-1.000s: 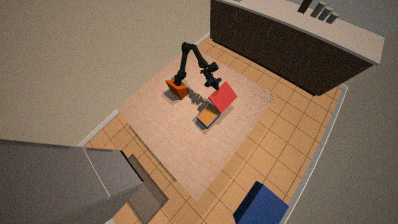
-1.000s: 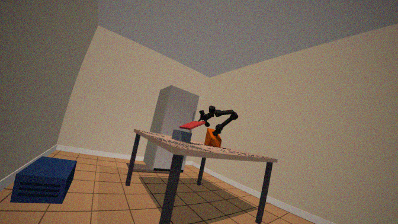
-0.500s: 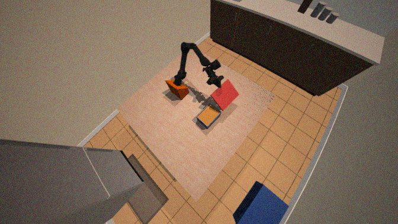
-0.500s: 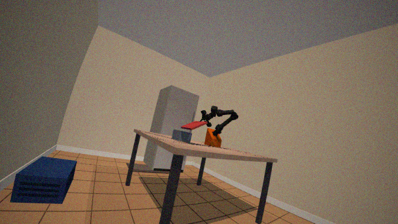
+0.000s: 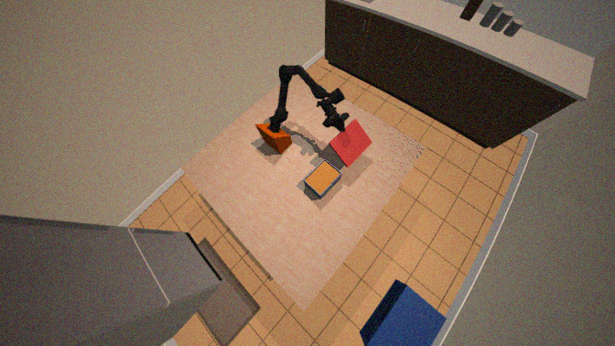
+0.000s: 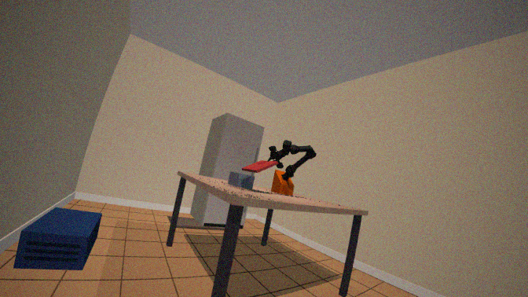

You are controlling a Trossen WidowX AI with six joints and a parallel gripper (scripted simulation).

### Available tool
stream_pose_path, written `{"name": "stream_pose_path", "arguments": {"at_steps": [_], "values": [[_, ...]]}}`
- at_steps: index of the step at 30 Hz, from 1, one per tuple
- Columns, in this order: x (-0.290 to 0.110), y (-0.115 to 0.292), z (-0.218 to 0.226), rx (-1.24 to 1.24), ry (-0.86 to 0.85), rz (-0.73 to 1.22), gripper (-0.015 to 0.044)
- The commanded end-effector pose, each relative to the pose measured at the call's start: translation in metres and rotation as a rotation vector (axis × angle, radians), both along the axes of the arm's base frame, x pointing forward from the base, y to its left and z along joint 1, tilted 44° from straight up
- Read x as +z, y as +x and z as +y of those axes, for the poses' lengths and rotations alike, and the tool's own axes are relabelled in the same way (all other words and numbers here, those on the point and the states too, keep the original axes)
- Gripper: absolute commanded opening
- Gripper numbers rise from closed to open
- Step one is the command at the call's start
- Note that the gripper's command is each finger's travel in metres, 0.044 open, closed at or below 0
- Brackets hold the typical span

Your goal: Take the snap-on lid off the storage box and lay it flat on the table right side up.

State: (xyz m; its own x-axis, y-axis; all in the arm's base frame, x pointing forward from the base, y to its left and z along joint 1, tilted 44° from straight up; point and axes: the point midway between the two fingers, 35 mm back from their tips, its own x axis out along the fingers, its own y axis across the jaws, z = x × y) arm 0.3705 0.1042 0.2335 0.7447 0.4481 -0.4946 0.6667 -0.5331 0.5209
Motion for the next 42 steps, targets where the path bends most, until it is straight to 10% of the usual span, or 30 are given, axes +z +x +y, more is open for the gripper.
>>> {"name": "stream_pose_path", "arguments": {"at_steps": [1,42], "values": [[0.011,0.001,0.003,-0.014,0.001,-0.013,0.0000],[0.056,-0.003,0.052,-0.014,0.007,-0.016,0.0000]]}}
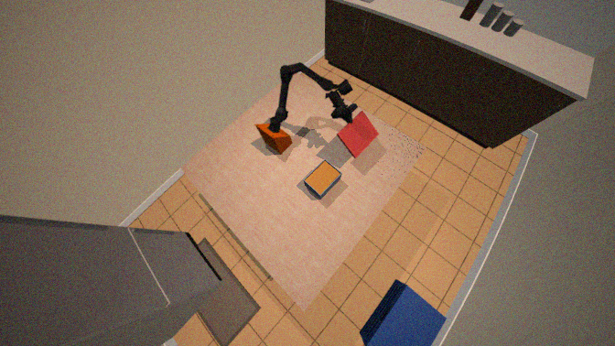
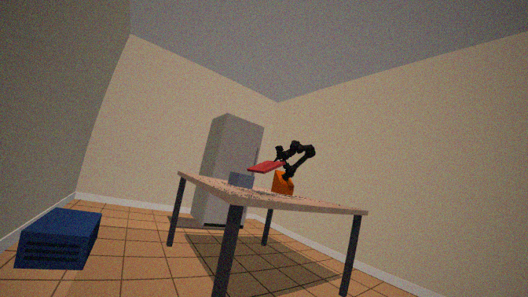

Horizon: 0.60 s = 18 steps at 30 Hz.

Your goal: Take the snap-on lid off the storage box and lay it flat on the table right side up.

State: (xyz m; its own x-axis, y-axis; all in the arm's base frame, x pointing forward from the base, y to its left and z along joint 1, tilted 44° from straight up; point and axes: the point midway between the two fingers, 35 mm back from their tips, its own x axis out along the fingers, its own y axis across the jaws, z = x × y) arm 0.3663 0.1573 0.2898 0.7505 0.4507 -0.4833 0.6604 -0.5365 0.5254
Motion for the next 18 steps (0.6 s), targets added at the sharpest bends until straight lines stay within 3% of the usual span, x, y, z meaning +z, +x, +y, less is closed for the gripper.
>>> {"name": "stream_pose_path", "arguments": {"at_steps": [1,18], "values": [[-0.002,0.001,0.000,-0.014,0.001,-0.005,0.0000],[-0.015,0.000,0.010,-0.014,0.002,-0.005,0.0000]]}}
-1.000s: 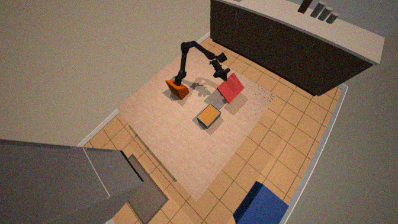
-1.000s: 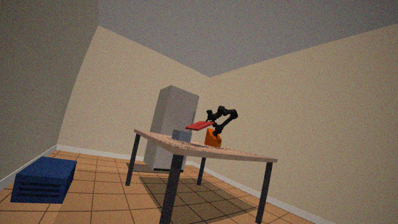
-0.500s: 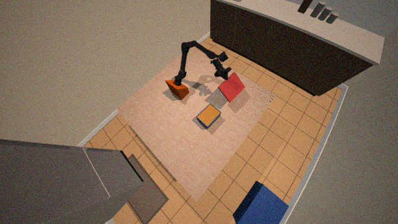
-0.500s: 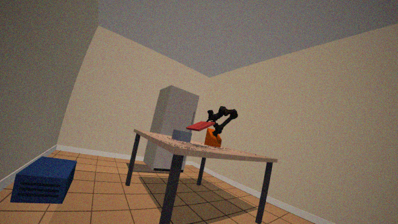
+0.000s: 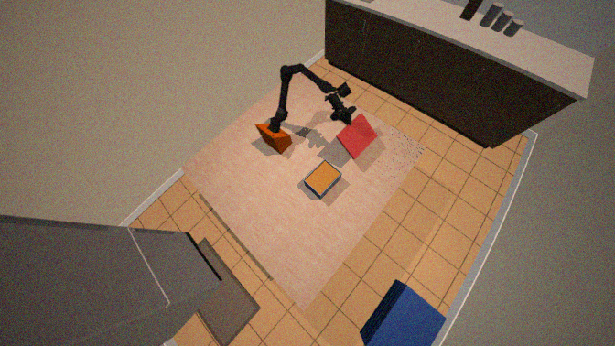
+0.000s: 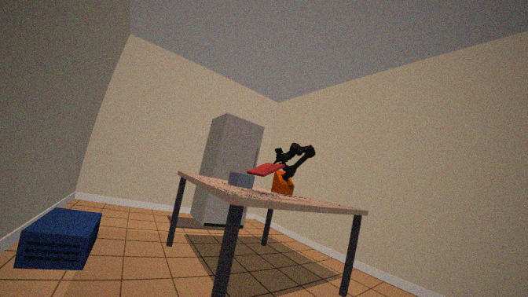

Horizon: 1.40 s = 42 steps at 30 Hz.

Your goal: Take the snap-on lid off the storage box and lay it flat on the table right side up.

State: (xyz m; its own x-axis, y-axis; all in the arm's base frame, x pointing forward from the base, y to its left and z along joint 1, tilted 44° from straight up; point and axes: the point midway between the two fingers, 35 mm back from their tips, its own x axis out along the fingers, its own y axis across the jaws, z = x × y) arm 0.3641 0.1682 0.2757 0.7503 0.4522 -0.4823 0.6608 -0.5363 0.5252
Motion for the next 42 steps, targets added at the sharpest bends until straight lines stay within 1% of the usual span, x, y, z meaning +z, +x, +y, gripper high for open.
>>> {"name": "stream_pose_path", "arguments": {"at_steps": [1,42], "values": [[-0.002,0.002,0.000,-0.015,0.001,-0.004,0.0000],[-0.025,0.001,0.023,-0.015,0.003,-0.004,0.0000]]}}
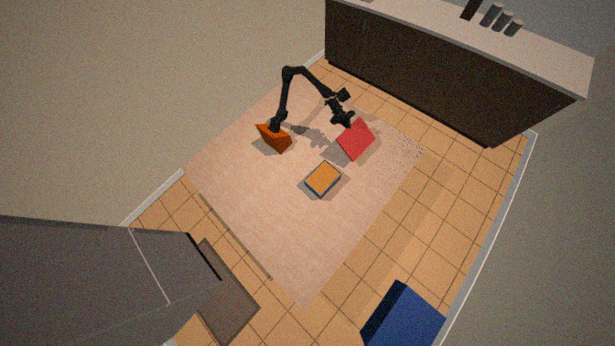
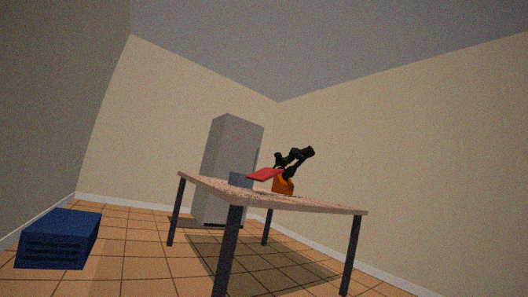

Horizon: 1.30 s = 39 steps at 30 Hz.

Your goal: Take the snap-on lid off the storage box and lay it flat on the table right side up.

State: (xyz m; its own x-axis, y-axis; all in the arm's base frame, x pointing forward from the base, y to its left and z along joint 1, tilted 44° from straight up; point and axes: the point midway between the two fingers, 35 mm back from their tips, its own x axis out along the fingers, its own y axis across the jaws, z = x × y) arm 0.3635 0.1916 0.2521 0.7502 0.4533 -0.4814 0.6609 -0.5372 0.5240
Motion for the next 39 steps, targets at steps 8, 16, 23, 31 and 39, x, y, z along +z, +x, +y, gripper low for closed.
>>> {"name": "stream_pose_path", "arguments": {"at_steps": [8,16,23,31,39], "values": [[-0.006,0.002,0.004,-0.015,0.002,-0.004,0.0000],[-0.010,0.002,0.008,-0.015,0.002,-0.004,0.0000],[-0.014,0.002,0.012,-0.015,0.002,-0.004,0.0000],[-0.019,0.002,0.017,-0.015,0.003,-0.004,0.0000],[-0.023,0.002,0.021,-0.015,0.003,-0.004,0.0000]]}}
